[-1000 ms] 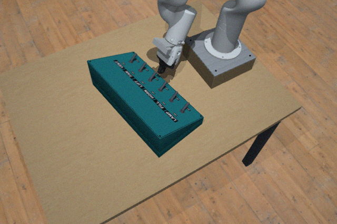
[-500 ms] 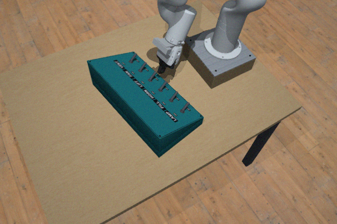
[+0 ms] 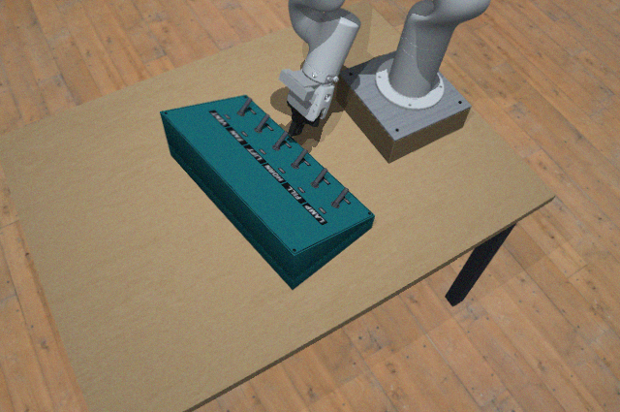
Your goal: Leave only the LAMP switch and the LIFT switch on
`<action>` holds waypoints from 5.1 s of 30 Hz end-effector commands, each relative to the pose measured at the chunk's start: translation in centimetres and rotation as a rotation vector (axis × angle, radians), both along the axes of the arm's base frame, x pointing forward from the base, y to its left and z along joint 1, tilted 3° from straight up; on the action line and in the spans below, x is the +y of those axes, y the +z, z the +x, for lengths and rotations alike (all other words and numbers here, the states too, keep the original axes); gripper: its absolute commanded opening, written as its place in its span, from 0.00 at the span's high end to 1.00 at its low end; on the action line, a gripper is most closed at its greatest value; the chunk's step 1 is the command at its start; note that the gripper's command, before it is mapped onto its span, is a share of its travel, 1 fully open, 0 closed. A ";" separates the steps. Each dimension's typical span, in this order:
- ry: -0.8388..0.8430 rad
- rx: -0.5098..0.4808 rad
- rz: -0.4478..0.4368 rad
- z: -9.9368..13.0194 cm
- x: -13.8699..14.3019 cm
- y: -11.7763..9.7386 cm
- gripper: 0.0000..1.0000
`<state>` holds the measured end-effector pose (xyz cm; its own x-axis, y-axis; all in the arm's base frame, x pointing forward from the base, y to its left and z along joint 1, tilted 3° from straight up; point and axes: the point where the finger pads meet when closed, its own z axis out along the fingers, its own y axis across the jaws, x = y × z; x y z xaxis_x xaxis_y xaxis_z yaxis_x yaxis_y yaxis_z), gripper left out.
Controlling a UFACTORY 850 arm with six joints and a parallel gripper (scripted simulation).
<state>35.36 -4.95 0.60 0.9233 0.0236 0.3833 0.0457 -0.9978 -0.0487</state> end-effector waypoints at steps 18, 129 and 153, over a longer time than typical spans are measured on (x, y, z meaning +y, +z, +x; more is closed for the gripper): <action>0.000 -0.001 0.000 1.6 0.0 0.7 1.00; 0.000 -0.007 0.001 -1.9 1.4 11.7 1.00; 0.000 -0.005 0.002 -5.0 19.5 11.6 1.00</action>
<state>31.63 11.24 12.20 0.9284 0.0238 0.3707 0.0723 -0.9905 -0.1173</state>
